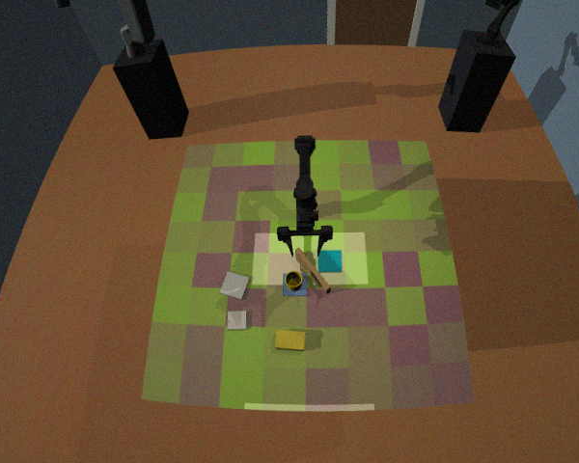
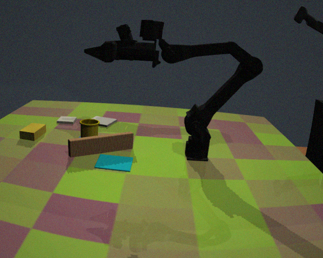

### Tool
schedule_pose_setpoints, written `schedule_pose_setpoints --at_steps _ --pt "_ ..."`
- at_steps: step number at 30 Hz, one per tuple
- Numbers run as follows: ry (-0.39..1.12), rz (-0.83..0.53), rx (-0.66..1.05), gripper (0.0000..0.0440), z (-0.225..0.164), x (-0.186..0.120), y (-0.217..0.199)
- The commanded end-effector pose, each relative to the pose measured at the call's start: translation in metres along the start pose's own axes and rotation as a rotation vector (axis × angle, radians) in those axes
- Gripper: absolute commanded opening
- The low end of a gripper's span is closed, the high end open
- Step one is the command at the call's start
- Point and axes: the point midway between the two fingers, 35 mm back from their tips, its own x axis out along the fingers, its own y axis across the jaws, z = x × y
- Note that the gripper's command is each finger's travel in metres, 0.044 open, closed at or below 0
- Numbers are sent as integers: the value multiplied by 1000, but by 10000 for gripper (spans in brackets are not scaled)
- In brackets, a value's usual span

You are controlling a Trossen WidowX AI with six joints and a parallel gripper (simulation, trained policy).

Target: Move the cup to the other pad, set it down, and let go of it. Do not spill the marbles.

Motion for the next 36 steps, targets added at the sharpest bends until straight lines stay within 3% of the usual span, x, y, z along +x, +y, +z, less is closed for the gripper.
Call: schedule_pose_setpoints --at_steps 1,12,36 --pt "5 0 2 374 0 0 1" --pt "125 12 51 89 -13 6 12" --pt "478 58 199 91 -43 24 54"
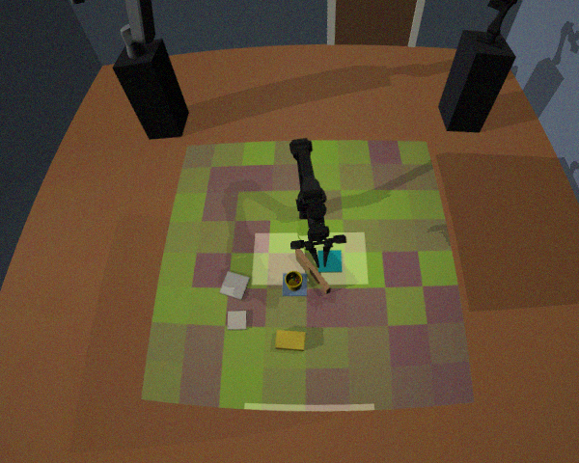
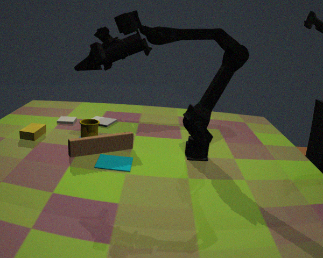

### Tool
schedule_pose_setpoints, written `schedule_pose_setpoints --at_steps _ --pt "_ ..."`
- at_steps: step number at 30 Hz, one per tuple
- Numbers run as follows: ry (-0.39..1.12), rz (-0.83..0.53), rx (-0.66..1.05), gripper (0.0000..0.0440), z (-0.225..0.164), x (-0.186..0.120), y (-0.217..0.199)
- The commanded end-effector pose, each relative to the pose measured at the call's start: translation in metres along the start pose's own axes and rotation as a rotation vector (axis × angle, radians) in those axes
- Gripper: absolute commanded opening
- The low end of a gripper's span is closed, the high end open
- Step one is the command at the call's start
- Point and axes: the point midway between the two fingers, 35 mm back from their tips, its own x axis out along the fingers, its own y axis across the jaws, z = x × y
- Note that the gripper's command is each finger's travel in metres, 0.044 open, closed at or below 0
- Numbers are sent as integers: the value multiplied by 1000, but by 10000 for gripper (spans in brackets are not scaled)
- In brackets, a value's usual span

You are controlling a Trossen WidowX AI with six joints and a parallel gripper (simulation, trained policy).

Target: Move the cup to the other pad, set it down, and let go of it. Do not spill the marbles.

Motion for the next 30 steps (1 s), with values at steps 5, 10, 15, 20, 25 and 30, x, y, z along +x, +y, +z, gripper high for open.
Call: schedule_pose_setpoints --at_steps 5,10,15,20,25,30 --pt "109 -13 39 95 -9 9 7" --pt "183 -27 62 99 -14 14 11" --pt "257 -46 80 104 -20 18 14" --pt "330 -69 92 110 -26 23 16" --pt "404 -95 97 117 -33 27 16" --pt "477 -123 93 123 -40 30 14"
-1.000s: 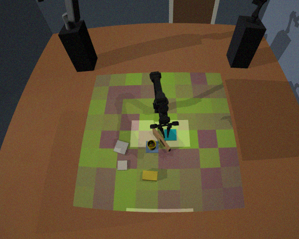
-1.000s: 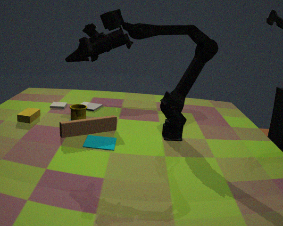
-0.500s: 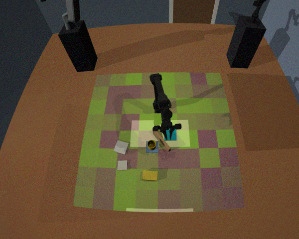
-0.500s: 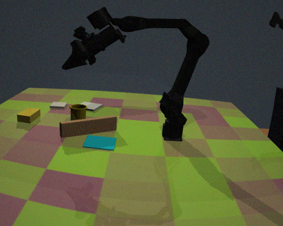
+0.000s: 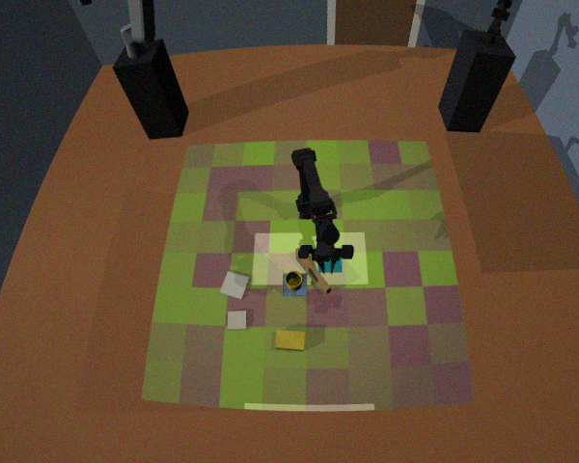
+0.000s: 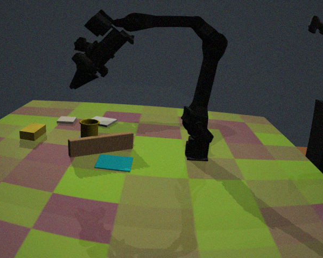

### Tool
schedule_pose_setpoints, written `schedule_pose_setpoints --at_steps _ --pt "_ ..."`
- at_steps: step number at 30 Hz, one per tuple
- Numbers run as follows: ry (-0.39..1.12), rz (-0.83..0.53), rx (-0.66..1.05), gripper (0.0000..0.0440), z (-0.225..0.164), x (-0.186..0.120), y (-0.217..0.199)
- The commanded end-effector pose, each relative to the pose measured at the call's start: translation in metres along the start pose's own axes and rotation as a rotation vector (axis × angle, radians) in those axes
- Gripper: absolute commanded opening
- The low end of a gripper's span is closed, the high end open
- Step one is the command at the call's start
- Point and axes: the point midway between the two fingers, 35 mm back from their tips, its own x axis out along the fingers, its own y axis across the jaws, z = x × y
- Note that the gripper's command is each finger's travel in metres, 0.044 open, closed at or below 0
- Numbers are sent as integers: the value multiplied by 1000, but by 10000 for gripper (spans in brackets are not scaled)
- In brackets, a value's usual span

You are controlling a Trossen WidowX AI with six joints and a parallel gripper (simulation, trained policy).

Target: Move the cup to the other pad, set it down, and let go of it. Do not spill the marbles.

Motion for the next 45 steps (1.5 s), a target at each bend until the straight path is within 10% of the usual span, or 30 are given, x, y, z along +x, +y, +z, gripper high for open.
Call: schedule_pose_setpoints --at_steps 1,45 --pt "46 -25 2 125 -3 5 -2" --pt "608 -267 -167 130 -44 53 -87"
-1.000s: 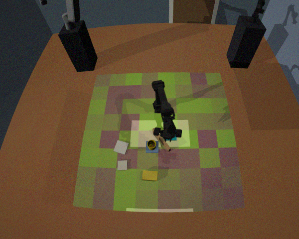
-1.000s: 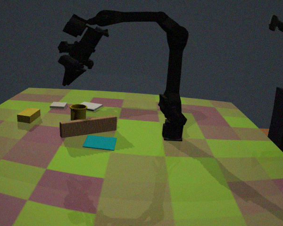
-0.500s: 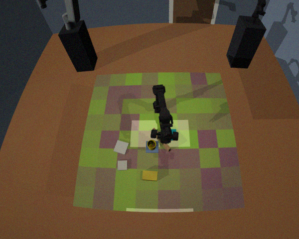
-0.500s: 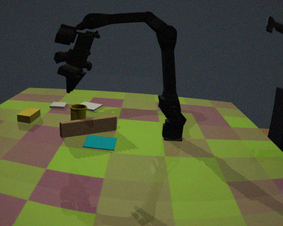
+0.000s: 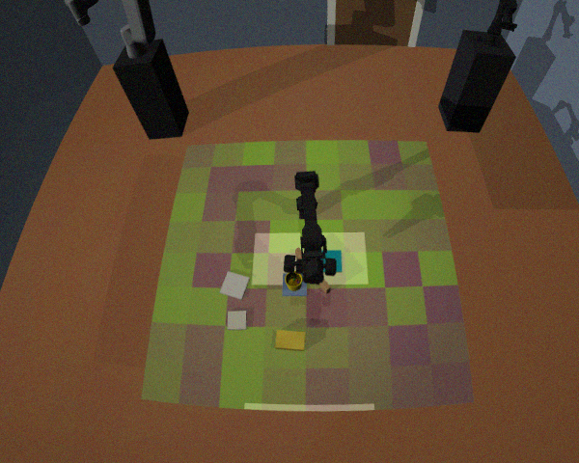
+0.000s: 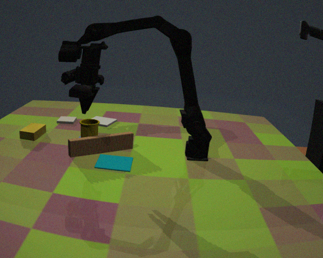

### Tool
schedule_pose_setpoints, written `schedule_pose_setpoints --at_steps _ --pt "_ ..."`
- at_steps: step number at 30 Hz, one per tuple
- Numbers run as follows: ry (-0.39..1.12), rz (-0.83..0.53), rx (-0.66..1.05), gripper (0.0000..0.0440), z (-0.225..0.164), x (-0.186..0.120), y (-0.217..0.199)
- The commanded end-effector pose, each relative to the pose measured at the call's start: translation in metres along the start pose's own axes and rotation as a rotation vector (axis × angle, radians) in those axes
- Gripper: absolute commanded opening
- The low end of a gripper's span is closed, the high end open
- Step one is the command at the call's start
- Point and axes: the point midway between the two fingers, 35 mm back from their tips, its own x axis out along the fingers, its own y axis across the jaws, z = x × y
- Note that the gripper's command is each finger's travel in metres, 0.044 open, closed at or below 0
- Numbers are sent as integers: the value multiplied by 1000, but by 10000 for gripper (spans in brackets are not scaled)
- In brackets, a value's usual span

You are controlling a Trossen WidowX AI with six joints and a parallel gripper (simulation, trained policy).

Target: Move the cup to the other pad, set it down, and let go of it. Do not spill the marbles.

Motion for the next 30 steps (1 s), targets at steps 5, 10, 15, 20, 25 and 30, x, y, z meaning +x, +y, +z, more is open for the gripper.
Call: schedule_pose_setpoints --at_steps 5,10,15,20,25,30 --pt "57 -20 -33 143 -4 21 -13" --pt "88 -25 -57 154 -6 37 -20" --pt "116 -25 -83 163 -9 55 -24" --pt "142 -20 -119 169 -13 75 -26" --pt "161 -3 -170 173 -17 94 -25" --pt "171 2 -237 70 -20 102 -26"
